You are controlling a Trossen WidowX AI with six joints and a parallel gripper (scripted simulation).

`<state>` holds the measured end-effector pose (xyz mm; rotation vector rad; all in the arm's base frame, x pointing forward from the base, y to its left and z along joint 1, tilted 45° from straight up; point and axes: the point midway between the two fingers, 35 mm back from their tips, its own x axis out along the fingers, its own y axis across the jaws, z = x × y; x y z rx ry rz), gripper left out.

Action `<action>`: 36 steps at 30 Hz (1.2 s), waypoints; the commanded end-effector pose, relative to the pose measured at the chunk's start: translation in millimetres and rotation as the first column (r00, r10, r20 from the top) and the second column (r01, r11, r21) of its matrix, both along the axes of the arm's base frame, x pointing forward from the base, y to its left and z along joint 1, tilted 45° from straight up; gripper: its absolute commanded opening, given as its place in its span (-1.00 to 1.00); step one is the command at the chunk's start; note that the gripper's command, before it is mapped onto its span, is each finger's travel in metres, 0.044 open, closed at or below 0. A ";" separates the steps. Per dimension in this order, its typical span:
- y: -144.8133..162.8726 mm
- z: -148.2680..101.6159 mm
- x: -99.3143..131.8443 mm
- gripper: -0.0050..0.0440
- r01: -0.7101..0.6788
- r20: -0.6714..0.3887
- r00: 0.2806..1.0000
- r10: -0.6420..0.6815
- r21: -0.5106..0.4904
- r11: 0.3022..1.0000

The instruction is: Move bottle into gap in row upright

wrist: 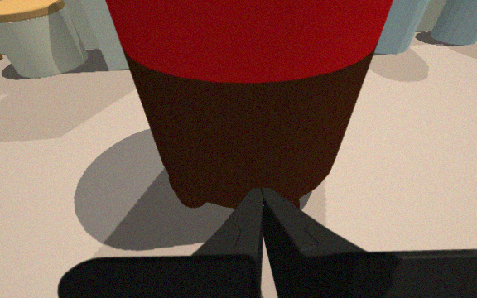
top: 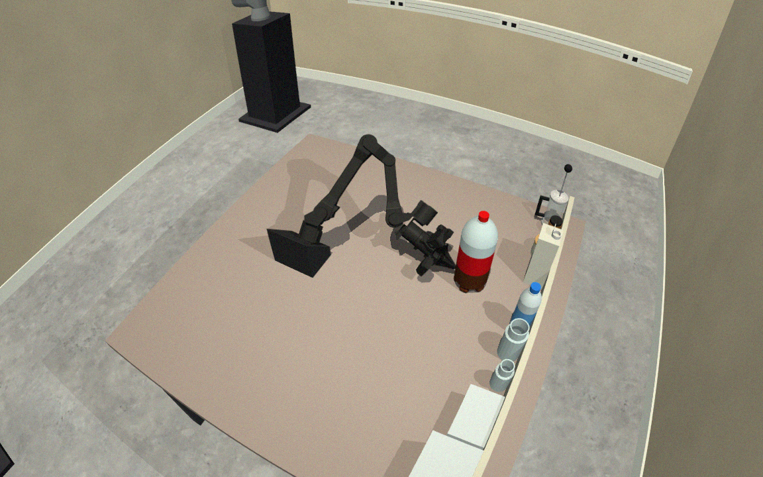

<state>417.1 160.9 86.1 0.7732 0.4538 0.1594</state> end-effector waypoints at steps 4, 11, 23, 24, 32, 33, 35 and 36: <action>-0.2 6.1 6.7 -1.00 0.000 0.018 1.000 0.000 0.001 1.000; -0.1 6.1 8.1 -1.00 0.000 0.018 1.000 0.000 0.001 1.000; 0.2 6.2 10.4 -1.00 0.000 0.018 1.000 0.000 0.001 1.000; 0.1 6.2 10.7 -1.00 0.000 0.018 1.000 0.000 0.001 1.000; 0.1 6.2 12.6 -1.00 0.000 0.018 1.000 0.000 0.001 1.000; 0.1 6.2 12.8 -1.00 0.000 0.018 1.000 0.000 0.001 1.000; 0.1 6.2 13.3 -1.00 0.000 0.018 1.000 0.000 0.001 1.000; 0.0 6.1 13.9 -1.00 0.000 0.017 1.000 0.000 0.001 1.000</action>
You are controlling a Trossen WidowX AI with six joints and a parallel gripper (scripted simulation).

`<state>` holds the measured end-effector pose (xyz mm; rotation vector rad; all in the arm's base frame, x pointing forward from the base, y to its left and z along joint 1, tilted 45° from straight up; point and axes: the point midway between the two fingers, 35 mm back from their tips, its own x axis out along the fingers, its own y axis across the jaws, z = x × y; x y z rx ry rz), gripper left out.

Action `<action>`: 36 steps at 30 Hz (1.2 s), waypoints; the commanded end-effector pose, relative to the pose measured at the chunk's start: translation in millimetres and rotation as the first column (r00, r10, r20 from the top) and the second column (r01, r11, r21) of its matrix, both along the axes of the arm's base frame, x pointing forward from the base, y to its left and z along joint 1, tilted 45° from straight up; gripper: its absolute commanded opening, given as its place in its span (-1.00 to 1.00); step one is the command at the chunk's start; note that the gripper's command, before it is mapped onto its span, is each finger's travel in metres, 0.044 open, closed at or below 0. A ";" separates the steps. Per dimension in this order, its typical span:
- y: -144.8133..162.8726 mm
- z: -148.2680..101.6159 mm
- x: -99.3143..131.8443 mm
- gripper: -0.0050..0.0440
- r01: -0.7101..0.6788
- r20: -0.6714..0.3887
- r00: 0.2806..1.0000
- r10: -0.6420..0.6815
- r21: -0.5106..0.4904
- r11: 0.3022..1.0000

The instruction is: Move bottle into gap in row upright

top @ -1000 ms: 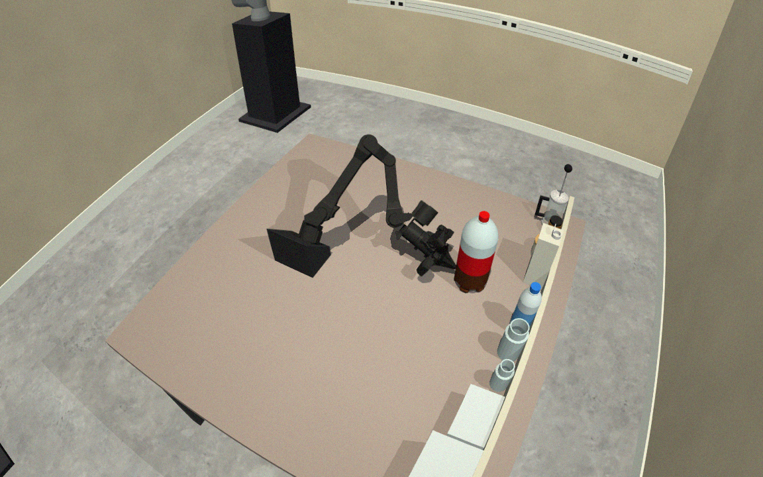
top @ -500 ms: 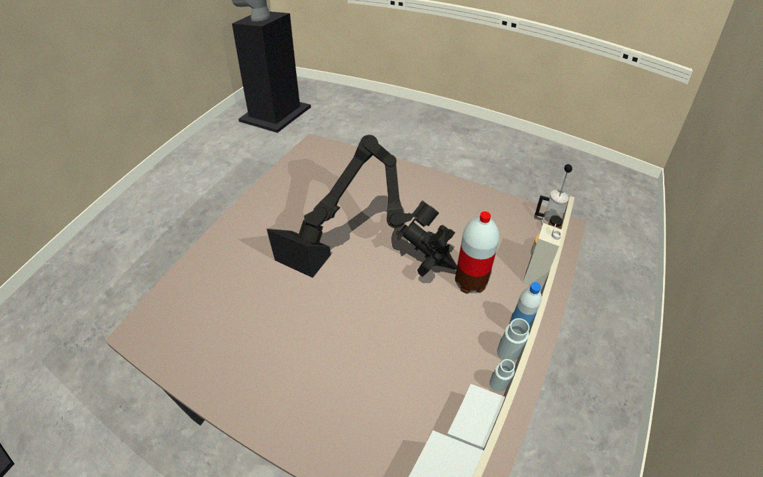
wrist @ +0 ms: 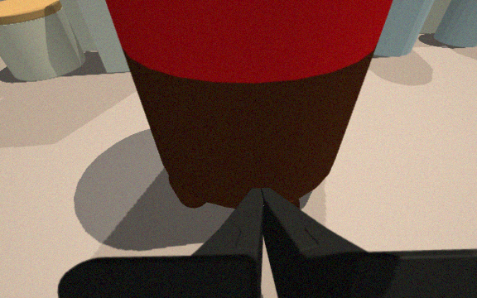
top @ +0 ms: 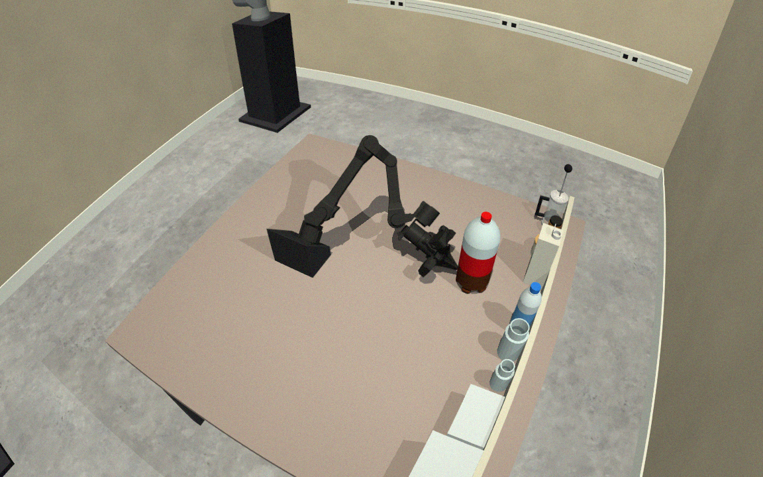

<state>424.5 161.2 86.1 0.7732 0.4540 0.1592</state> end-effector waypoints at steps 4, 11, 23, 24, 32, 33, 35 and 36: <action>-0.1 6.0 9.3 -1.00 0.000 0.017 1.000 0.000 0.001 1.000; 0.2 6.4 15.5 -1.00 0.000 0.018 1.000 0.000 0.001 1.000; 0.5 6.5 17.8 -1.00 0.000 0.019 1.000 0.000 0.001 1.000; 0.4 6.5 18.0 -1.00 0.000 0.018 1.000 0.000 0.001 1.000; 0.5 6.6 19.9 -1.00 0.000 0.019 1.000 0.000 0.001 1.000; 0.5 6.6 20.2 -1.00 0.000 0.019 1.000 0.000 0.001 1.000; 0.5 6.6 20.6 -1.00 0.000 0.019 1.000 0.000 0.001 1.000; 0.5 6.6 20.6 -1.00 0.000 0.019 1.000 0.000 0.001 1.000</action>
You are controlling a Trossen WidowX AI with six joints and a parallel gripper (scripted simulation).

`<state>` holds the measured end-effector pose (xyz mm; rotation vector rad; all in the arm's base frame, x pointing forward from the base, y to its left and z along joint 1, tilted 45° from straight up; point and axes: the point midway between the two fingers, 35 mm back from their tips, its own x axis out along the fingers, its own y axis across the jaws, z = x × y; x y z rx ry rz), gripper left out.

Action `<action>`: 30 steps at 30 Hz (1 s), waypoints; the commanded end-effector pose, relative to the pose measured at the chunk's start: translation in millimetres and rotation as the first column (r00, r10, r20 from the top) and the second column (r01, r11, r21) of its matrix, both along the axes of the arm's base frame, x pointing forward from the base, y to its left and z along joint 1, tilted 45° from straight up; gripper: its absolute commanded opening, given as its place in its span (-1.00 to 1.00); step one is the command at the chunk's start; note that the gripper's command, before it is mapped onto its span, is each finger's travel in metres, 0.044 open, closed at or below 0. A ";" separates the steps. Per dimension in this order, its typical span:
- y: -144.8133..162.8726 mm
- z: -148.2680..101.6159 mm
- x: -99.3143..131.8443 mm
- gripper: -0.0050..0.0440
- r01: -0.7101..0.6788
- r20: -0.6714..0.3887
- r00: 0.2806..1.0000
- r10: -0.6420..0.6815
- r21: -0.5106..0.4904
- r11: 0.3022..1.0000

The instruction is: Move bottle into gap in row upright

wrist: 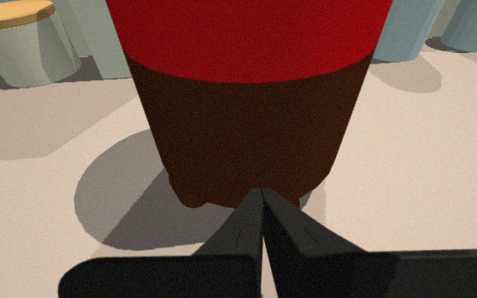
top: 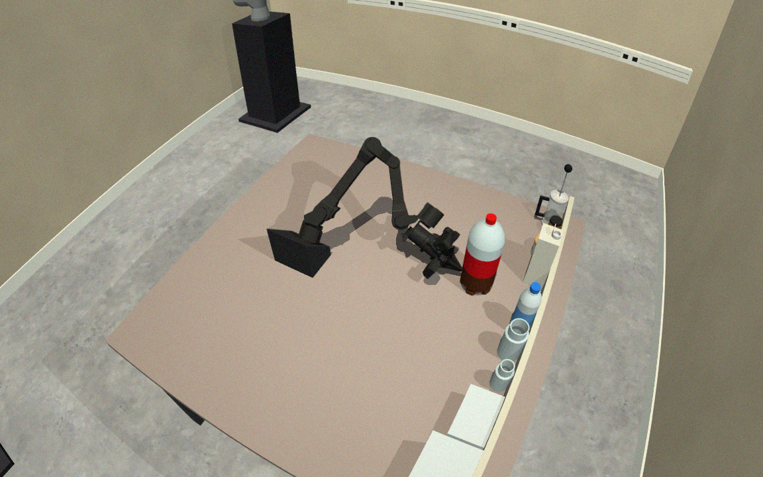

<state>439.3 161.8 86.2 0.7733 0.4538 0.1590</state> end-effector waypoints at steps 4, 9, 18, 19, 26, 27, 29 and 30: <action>-0.1 6.5 6.5 -1.00 0.000 0.019 1.000 0.000 0.001 1.000; -0.1 6.6 7.7 -1.00 0.000 0.019 1.000 0.000 0.001 1.000; -0.1 6.6 9.3 -1.00 0.000 0.019 1.000 0.000 0.001 1.000; 0.1 6.7 9.6 -1.00 0.000 0.019 1.000 0.000 0.001 1.000; 0.0 6.7 11.2 -1.00 0.000 0.019 1.000 0.000 0.001 1.000; 0.0 6.7 11.4 -1.00 0.000 0.019 1.000 0.000 0.001 1.000; 0.0 6.7 11.9 -1.00 0.000 0.019 1.000 0.000 0.001 1.000; 0.0 6.7 12.2 -1.00 0.000 0.019 1.000 0.000 0.001 1.000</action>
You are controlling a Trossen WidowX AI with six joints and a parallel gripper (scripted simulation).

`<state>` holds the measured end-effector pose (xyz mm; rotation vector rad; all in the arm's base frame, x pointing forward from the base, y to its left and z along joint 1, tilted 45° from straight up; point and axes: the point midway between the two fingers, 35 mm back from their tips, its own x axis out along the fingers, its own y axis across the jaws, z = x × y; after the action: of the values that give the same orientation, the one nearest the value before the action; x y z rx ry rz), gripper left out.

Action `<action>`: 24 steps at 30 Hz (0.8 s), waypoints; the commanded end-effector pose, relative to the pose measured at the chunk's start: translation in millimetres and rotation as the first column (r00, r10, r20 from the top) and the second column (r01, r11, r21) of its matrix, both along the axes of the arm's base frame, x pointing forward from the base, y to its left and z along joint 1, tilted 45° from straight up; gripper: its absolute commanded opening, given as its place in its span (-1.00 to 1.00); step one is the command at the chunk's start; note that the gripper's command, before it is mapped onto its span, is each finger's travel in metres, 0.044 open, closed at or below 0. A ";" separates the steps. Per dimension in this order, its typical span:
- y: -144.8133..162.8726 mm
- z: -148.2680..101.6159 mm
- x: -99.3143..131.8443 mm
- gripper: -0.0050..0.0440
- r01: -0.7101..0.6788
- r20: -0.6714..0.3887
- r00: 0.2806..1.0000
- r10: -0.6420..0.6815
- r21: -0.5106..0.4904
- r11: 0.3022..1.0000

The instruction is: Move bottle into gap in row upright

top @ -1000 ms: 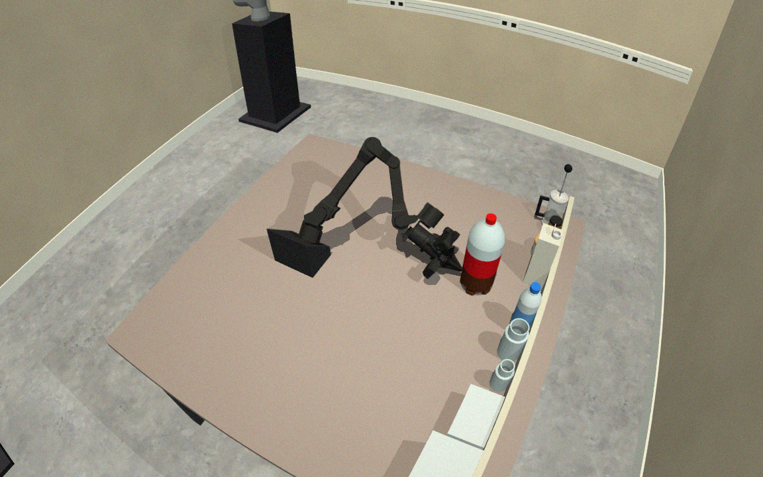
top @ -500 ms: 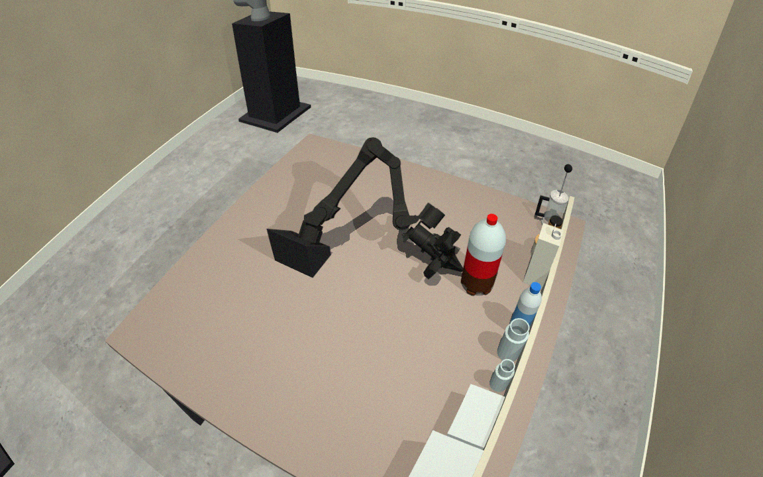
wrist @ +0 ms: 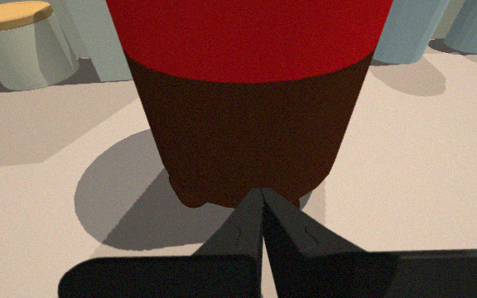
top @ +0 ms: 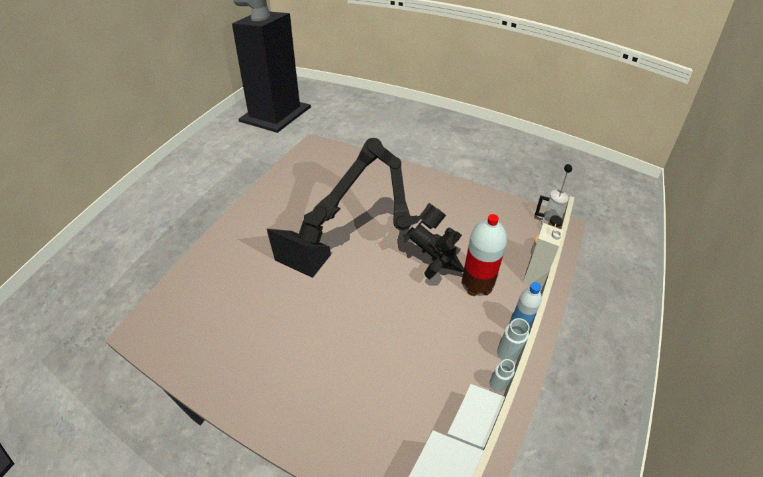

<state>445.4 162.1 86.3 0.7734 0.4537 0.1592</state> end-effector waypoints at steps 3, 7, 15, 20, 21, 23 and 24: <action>-0.3 6.3 9.6 -1.00 -0.001 0.017 1.000 0.001 0.001 1.000; -0.2 6.4 13.8 -1.00 -0.001 0.017 1.000 0.001 0.001 1.000; 0.2 6.8 16.5 -1.00 0.000 0.019 1.000 0.000 0.001 1.000; 0.2 6.8 17.7 -1.00 0.000 0.019 1.000 0.000 0.001 1.000; 0.2 6.8 17.7 -1.00 0.000 0.019 1.000 0.000 0.001 1.000; 0.4 6.9 17.9 -1.00 0.000 0.019 1.000 0.000 0.001 1.000; 0.3 6.9 18.1 -1.00 0.000 0.019 1.000 0.000 0.001 1.000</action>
<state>457.7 162.7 86.2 0.7734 0.4537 0.1589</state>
